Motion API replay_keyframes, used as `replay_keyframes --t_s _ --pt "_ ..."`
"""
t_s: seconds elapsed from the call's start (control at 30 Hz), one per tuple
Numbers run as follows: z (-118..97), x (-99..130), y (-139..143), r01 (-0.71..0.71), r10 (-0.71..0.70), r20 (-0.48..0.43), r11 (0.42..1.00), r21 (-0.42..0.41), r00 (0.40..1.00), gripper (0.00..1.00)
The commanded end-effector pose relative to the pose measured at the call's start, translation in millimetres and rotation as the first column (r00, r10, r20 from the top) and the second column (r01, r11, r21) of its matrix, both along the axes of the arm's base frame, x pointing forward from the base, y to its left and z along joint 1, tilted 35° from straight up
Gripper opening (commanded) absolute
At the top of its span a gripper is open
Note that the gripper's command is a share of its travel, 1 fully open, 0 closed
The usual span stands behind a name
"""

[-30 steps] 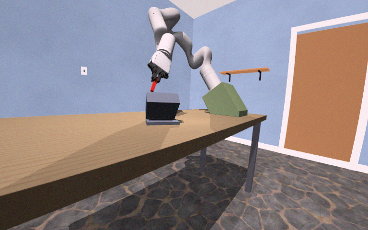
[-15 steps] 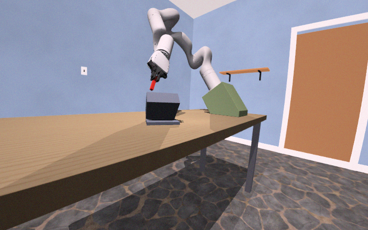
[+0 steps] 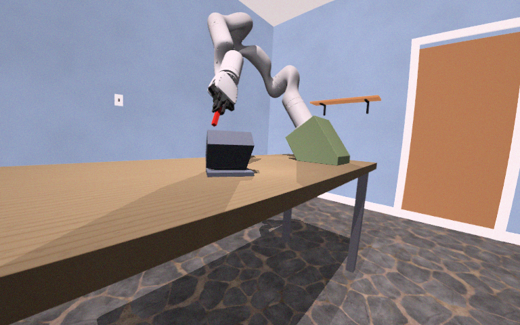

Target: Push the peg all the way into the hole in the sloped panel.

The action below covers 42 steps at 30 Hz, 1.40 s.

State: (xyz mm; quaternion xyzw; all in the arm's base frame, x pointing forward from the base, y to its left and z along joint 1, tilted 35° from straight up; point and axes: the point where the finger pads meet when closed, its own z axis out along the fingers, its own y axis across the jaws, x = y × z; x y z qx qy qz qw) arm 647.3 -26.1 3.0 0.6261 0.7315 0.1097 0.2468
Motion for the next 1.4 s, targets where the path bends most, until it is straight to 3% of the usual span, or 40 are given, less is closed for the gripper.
replay_keyframes --t_s 0.0,1.37 --pt "1.7 0.6 0.4 -0.021 0.021 -0.001 1.0 -0.002 1.0 0.0" --pt "12.8 -8.0 -3.1 -0.286 0.284 -0.048 0.958 -0.031 0.958 0.0"
